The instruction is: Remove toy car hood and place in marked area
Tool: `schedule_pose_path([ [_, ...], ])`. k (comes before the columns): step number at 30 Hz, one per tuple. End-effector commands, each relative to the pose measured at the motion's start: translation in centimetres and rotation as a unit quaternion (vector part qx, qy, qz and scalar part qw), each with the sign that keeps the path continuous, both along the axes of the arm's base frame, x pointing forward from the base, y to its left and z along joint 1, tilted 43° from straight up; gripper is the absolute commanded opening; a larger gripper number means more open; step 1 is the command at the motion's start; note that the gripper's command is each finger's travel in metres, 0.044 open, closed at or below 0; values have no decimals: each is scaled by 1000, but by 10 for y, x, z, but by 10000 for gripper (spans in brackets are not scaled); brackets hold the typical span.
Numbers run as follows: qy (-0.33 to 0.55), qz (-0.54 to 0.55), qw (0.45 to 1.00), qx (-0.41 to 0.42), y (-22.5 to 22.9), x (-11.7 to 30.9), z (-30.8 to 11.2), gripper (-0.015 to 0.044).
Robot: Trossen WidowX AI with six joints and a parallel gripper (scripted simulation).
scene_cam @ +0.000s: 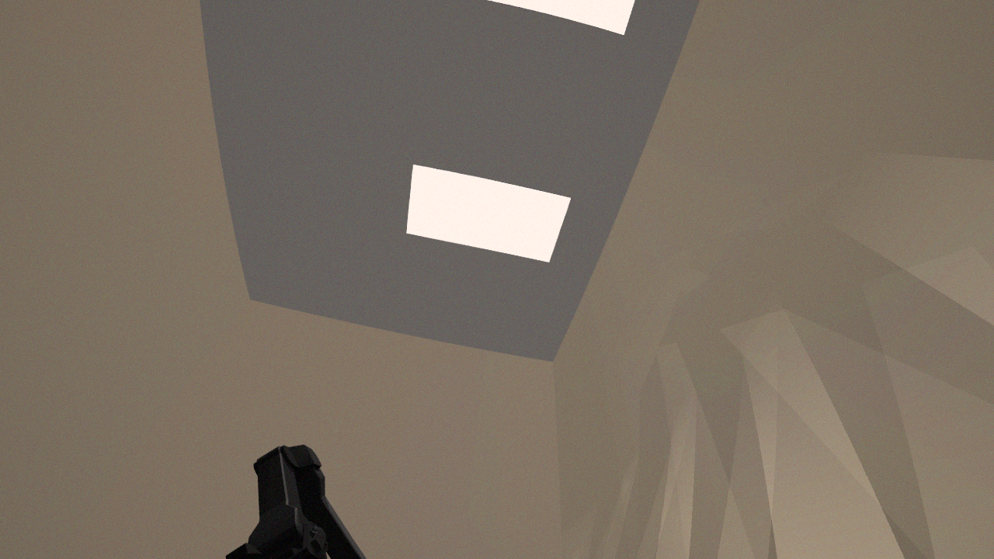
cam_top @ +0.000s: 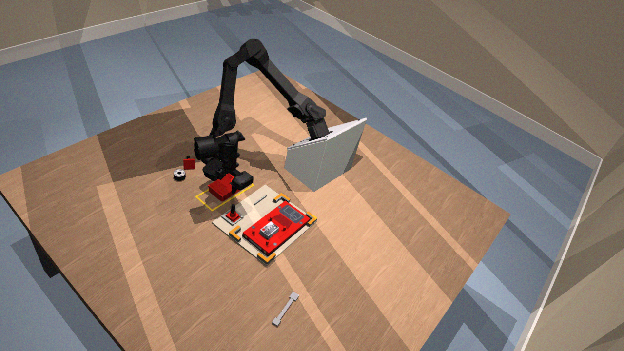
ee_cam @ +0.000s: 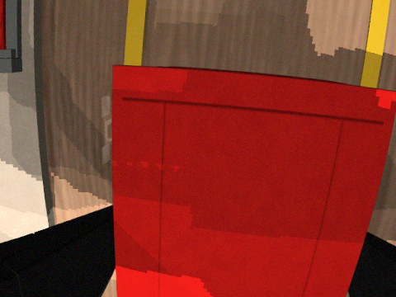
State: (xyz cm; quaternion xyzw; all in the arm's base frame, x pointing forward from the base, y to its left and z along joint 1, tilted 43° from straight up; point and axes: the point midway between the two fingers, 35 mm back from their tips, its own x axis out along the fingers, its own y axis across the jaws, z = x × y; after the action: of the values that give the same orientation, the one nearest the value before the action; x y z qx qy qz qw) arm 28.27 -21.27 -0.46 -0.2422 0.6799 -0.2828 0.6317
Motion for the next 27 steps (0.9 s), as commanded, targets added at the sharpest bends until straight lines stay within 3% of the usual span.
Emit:
schedule_pose_path([
  [1, 0, 1, 1000, 2, -1, 0, -2, 0],
  [7, 0, 1, 1000, 2, -3, 0, -4, 0],
  [23, 0, 0, 1000, 0, -2, 0, -2, 420],
  [27, -1, 0, 1000, 2, 13, 4, 13, 440],
])
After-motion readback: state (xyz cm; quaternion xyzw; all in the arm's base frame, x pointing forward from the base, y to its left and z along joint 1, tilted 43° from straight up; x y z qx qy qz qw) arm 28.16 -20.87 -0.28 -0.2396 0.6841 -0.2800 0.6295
